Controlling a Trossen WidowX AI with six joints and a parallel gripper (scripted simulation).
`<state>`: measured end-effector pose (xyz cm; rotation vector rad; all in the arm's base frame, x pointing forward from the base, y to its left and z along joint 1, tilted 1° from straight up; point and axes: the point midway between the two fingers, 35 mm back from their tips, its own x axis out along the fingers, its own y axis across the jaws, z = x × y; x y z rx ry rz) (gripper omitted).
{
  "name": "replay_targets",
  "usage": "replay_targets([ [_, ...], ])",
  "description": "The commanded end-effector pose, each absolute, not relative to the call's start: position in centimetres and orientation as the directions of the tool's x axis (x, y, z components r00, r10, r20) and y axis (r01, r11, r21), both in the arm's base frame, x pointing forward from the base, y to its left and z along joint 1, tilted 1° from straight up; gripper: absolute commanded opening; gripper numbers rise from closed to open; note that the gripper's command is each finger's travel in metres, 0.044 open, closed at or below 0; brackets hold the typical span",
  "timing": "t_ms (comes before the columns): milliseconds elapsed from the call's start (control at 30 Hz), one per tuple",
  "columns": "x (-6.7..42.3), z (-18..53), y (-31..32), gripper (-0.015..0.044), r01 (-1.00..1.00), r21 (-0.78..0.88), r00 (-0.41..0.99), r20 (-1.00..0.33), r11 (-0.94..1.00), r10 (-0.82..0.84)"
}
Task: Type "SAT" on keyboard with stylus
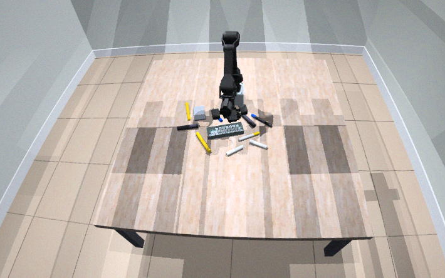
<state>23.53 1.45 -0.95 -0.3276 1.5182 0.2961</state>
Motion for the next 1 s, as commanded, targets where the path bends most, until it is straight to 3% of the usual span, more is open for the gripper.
replay_targets([
  [0, 23.2, -1.1, 1.6, 0.0000, -0.383, -0.024, 0.028, -1.000, 0.923, -0.014],
  [167, 23.2, -0.9, 1.6, 0.0000, -0.383, -0.024, 0.028, -1.000, 0.923, -0.014],
  [333, 23.1, 4.7, 1.7, 0.0000, -0.383, -0.024, 0.029, -0.999, 0.923, -0.014],
  [700, 23.2, 4.4, 1.7, 0.0000, -0.388, -0.026, 0.036, -0.999, 0.921, -0.013],
  [833, 23.2, 4.4, 1.7, 0.0105, -0.388, -0.026, 0.036, -0.999, 0.921, -0.013],
  [967, 23.2, 4.4, 1.7, 0.0000, -0.388, -0.026, 0.036, -0.999, 0.921, -0.013],
])
